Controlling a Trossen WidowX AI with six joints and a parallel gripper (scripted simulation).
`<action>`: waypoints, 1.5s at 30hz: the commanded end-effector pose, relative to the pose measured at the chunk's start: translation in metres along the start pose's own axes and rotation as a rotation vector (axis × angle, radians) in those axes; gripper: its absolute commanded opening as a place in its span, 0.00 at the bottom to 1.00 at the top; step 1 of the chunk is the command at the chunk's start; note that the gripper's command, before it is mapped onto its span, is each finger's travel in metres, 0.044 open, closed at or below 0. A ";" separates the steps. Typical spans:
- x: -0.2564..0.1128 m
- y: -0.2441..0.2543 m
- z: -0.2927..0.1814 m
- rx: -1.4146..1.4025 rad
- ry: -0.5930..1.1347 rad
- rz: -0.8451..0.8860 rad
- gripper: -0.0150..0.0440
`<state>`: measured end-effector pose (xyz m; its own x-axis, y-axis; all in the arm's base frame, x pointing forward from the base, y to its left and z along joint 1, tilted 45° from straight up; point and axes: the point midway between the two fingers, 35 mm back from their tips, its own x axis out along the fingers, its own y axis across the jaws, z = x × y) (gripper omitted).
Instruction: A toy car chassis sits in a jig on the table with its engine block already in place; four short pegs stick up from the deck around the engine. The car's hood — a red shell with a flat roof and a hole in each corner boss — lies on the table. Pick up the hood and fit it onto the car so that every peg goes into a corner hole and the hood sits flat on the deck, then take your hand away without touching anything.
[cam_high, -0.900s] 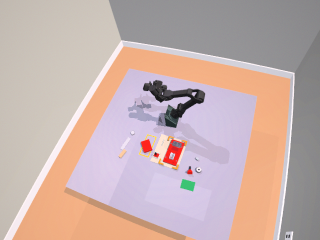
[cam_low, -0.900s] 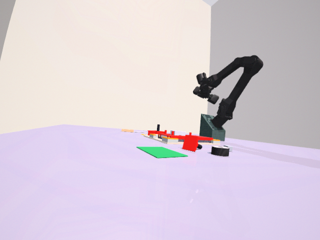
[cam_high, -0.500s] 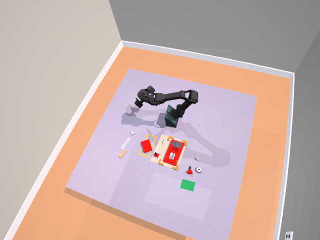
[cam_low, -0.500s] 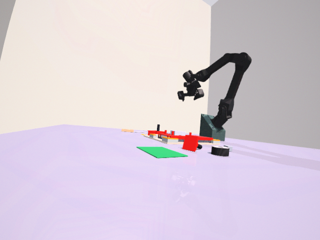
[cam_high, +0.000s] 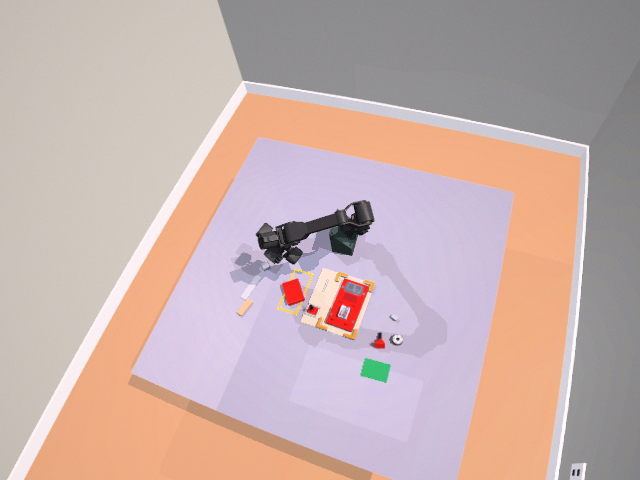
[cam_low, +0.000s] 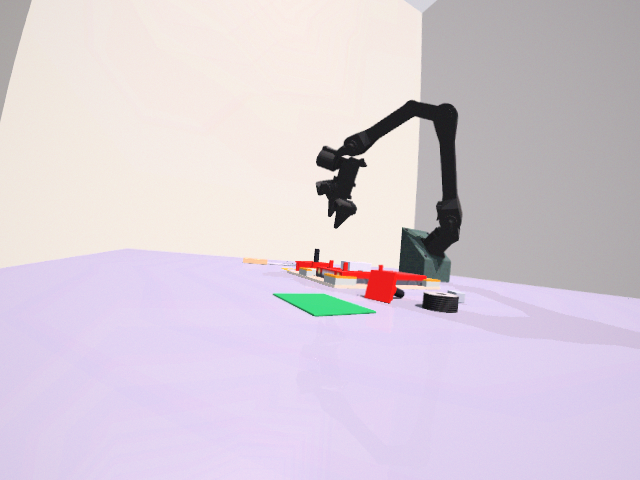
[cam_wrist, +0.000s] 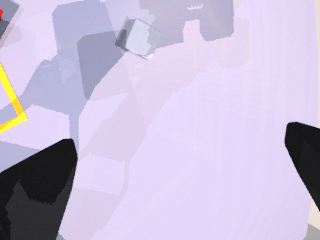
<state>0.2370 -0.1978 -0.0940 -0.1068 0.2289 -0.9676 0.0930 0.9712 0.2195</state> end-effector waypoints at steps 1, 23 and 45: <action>0.007 0.043 0.032 -0.317 -0.030 0.178 1.00; 0.020 0.130 0.076 -0.851 -0.172 0.512 1.00; 0.038 0.140 0.076 -0.850 -0.172 0.512 1.00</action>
<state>0.3236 -0.0612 -0.1072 -0.0987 0.6793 -0.7272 -0.6658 0.4980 0.5556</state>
